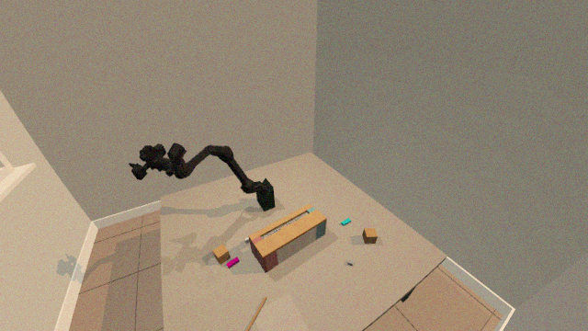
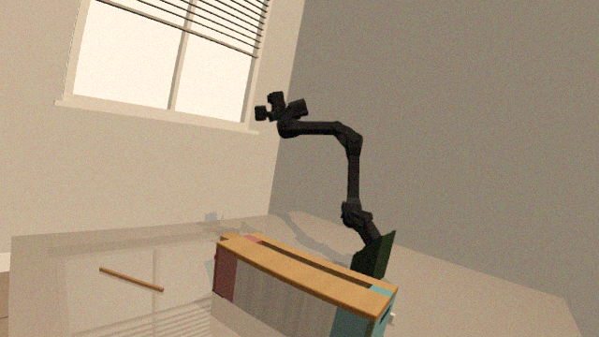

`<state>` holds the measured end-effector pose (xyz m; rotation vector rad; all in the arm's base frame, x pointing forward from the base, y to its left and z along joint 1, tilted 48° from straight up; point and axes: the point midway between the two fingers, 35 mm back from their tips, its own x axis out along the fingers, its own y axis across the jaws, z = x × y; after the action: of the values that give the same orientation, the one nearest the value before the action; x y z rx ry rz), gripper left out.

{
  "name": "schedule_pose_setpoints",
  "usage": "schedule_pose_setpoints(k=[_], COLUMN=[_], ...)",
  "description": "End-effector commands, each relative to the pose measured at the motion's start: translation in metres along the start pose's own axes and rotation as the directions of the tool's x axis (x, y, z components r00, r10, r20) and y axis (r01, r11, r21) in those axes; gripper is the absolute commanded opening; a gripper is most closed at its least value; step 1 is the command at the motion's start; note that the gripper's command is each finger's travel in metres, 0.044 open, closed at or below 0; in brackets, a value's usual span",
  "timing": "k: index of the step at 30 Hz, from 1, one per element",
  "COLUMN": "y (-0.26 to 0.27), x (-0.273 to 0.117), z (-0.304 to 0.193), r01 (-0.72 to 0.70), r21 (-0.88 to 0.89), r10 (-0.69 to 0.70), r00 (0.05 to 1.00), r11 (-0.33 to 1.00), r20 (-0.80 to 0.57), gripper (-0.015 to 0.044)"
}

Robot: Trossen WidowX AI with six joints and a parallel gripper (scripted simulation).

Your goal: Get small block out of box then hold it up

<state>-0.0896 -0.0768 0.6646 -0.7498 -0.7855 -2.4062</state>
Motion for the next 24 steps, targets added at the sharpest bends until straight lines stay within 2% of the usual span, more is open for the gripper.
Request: schedule_pose_setpoints(k=[1,5,13,19,24], y=[0.001,0.017,0.092,0.160,0.212], x=[0.000,-0.002,-0.028,-0.070,-0.124], z=[0.000,0.000,-0.024,-0.044,-0.061], r01=[-0.002,-0.054,-0.285,-0.494,-0.670], r21=[0.001,0.020,0.018,-0.024,-0.066], r10=[0.002,0.054,0.286,0.488,0.651], r00=[1.000,0.999,0.956,0.864,0.736], r11=[1.000,0.998,0.958,0.869,0.739], r20=[0.000,0.009,-0.064,-0.124,-0.184], gripper=[0.0400,0.0400,0.0400,0.0400,0.0400])
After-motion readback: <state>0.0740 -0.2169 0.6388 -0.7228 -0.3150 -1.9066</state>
